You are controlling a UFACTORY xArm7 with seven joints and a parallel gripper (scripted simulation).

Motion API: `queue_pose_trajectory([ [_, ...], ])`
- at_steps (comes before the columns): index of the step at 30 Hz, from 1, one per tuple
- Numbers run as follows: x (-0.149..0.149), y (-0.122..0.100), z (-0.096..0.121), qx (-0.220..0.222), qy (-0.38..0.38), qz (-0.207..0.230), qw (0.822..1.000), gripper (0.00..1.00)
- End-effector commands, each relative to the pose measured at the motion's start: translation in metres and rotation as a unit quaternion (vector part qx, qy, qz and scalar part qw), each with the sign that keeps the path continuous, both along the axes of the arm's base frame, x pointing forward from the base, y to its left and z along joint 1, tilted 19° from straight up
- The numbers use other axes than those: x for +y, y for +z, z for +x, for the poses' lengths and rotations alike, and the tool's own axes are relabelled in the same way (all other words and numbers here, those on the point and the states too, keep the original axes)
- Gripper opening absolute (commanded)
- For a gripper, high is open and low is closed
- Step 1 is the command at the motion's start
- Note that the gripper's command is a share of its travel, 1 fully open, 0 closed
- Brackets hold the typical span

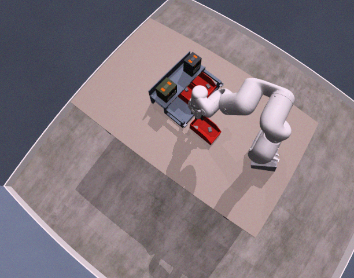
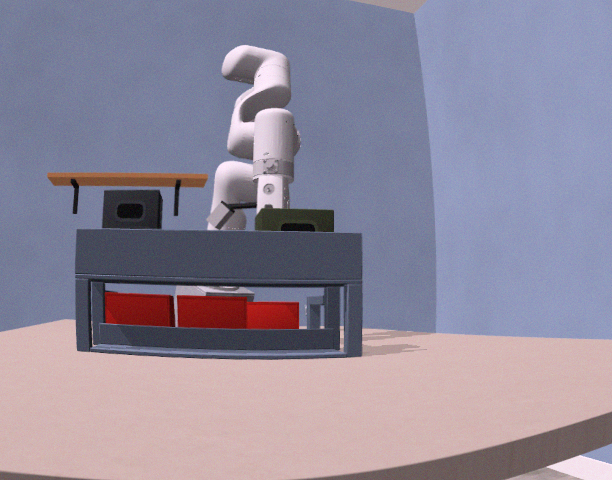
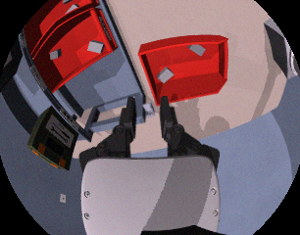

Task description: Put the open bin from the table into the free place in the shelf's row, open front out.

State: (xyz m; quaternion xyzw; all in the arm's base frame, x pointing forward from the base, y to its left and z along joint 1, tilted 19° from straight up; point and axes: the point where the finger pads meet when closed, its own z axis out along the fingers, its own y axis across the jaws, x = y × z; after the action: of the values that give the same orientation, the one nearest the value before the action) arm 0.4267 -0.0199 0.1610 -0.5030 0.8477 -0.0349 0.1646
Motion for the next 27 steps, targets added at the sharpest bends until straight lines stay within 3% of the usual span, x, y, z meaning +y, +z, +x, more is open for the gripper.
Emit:
queue_pose_trajectory([
  [1, -0.0005, 0.0014, 0.0006, -0.005, 0.024, -0.008, 1.000, 0.33],
  [5, -0.0011, 0.0010, -0.0011, -0.016, 0.122, -0.039, 0.992, 0.33],
  [27, -0.0015, 0.0008, -0.0021, -0.017, 0.133, -0.043, 0.990, 0.33],
])
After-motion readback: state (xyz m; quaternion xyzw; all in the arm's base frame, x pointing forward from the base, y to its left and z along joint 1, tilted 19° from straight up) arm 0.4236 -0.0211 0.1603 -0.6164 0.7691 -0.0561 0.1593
